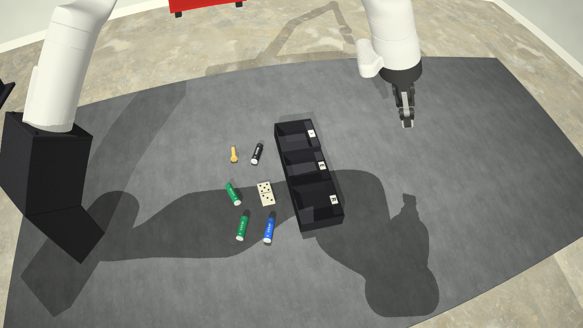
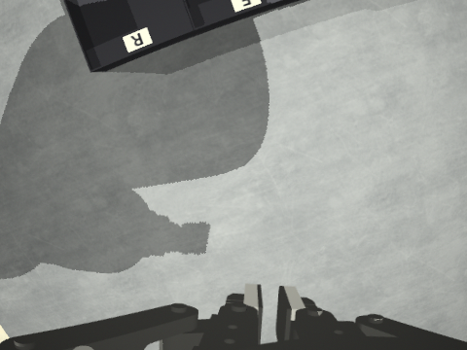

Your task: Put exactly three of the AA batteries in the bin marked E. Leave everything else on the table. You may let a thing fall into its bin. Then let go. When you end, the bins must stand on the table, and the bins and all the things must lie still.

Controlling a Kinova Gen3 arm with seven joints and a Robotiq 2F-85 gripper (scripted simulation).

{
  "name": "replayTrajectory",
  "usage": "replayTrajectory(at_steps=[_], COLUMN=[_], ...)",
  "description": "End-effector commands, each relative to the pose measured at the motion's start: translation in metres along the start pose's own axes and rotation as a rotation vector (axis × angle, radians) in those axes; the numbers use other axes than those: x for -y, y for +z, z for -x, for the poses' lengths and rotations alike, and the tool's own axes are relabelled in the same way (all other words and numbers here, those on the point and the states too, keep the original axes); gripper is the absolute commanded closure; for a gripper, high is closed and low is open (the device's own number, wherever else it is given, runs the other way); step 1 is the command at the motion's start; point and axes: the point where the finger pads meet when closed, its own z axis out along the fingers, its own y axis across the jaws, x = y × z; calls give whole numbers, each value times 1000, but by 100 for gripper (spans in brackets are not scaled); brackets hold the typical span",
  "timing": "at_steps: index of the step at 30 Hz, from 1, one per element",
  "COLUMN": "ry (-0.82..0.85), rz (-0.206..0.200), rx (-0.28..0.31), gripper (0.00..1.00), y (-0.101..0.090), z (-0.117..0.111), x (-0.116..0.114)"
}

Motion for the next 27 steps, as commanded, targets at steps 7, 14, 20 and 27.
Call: replayTrajectory(at_steps=[7, 14, 20, 27], ry=[-137, -174, -202, -270], rz=[-27, -29, -27, -23], rx=[-99, -132, -156, -220], gripper=[91, 91, 91, 91], y=[-32, -48, -64, -86], z=[-54, -88, -122, -165], x=[22, 32, 37, 44])
